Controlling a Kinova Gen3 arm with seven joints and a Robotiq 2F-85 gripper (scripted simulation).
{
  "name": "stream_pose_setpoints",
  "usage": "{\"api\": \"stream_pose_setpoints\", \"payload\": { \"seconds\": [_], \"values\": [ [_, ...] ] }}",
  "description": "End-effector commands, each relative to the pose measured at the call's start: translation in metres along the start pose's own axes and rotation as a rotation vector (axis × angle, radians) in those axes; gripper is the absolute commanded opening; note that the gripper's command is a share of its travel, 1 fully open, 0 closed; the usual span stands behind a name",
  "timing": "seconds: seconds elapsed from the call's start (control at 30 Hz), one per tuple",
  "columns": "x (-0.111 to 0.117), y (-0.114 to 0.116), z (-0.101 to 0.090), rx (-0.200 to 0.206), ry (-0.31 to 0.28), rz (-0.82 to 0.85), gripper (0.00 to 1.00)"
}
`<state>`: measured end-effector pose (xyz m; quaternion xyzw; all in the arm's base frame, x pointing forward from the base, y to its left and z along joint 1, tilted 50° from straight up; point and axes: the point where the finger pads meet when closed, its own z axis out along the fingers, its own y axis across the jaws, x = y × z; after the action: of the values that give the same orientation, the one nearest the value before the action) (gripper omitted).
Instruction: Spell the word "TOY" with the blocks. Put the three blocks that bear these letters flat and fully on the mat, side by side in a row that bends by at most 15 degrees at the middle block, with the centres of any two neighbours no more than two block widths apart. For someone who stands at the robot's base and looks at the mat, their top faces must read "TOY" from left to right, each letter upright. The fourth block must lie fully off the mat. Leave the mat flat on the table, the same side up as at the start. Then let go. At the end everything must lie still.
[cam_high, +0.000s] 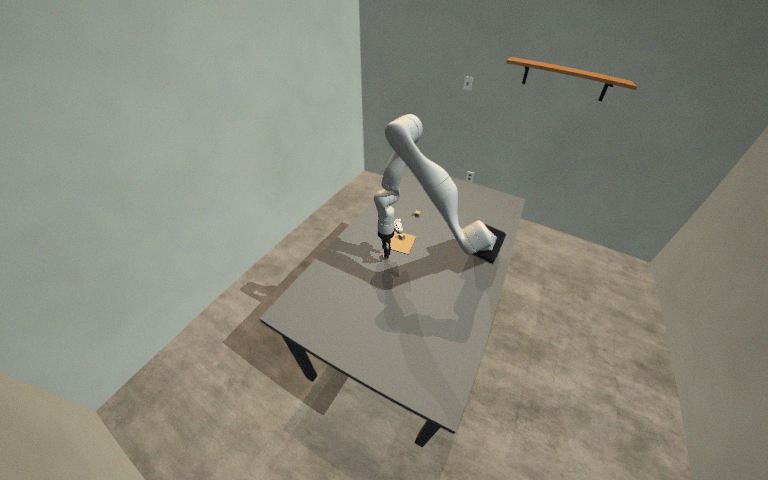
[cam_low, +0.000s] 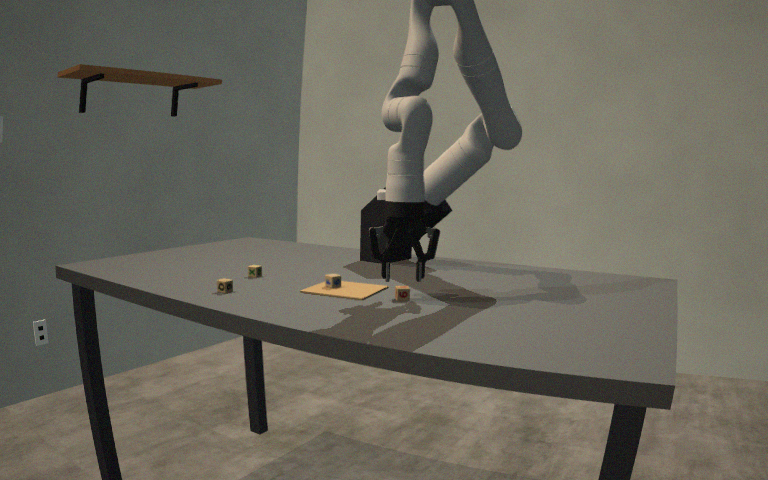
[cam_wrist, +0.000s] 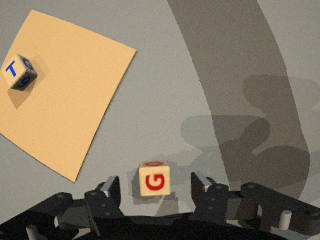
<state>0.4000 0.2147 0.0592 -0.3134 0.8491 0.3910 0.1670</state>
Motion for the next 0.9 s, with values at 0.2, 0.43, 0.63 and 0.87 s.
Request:
{"api": "stream_pose_setpoints", "payload": {
  "seconds": [0.2,0.43,0.63,0.87],
  "values": [
    [0.000,0.000,0.001,0.001,-0.001,0.000,0.62],
    [0.000,-0.001,0.010,0.001,-0.001,0.000,0.62],
    [0.000,-0.001,0.017,0.001,-0.001,0.000,0.62],
    [0.000,-0.001,0.029,0.001,-0.001,0.000,0.62]
  ]
}}
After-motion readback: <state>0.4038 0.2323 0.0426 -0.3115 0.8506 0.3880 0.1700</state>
